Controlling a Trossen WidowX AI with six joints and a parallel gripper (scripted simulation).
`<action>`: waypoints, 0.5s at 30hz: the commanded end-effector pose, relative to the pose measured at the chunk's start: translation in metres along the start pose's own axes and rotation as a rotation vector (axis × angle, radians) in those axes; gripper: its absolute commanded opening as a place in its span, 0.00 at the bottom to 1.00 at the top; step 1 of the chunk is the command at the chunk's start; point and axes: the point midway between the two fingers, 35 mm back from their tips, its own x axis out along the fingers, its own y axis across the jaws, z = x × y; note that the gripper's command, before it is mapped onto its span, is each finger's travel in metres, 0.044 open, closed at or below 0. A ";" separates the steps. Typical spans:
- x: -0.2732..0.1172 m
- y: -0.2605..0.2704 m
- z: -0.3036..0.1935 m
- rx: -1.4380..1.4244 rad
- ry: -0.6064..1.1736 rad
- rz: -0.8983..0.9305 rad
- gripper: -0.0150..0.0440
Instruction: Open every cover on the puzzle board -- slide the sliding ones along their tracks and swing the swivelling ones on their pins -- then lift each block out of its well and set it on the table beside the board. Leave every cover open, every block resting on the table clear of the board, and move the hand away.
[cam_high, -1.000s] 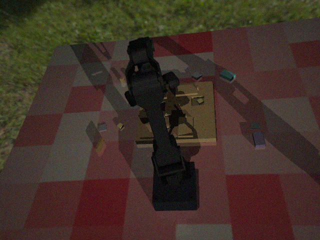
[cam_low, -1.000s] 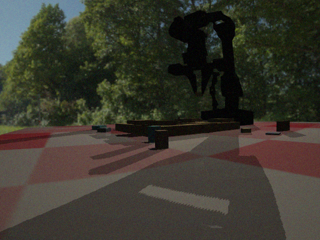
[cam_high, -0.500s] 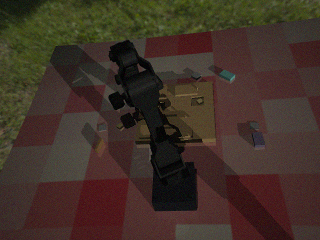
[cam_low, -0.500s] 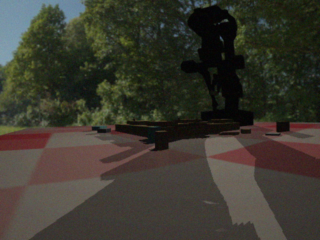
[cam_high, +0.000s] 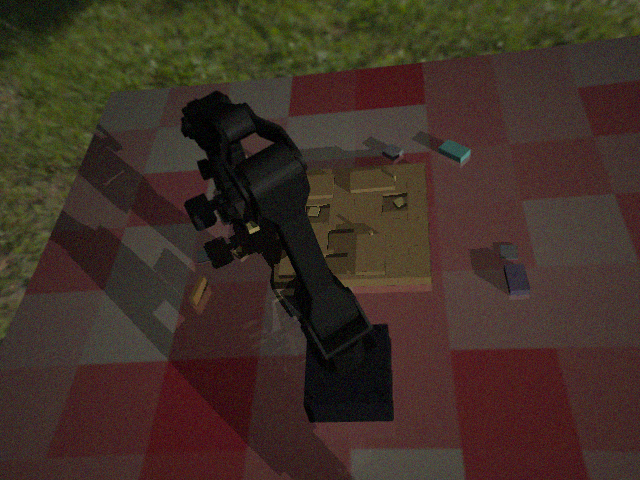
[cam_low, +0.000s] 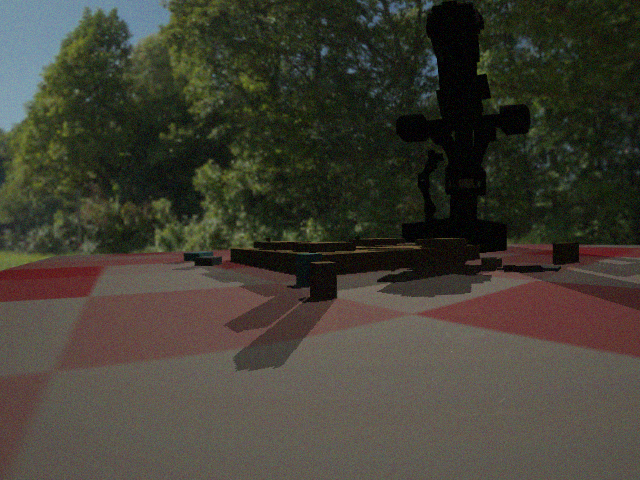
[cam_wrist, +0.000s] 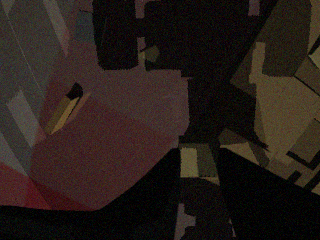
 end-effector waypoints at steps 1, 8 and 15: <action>-0.001 0.019 0.001 0.003 -0.002 0.008 0.39; -0.001 0.046 -0.001 0.003 0.000 0.012 0.39; -0.001 0.064 -0.003 0.002 0.001 0.015 0.39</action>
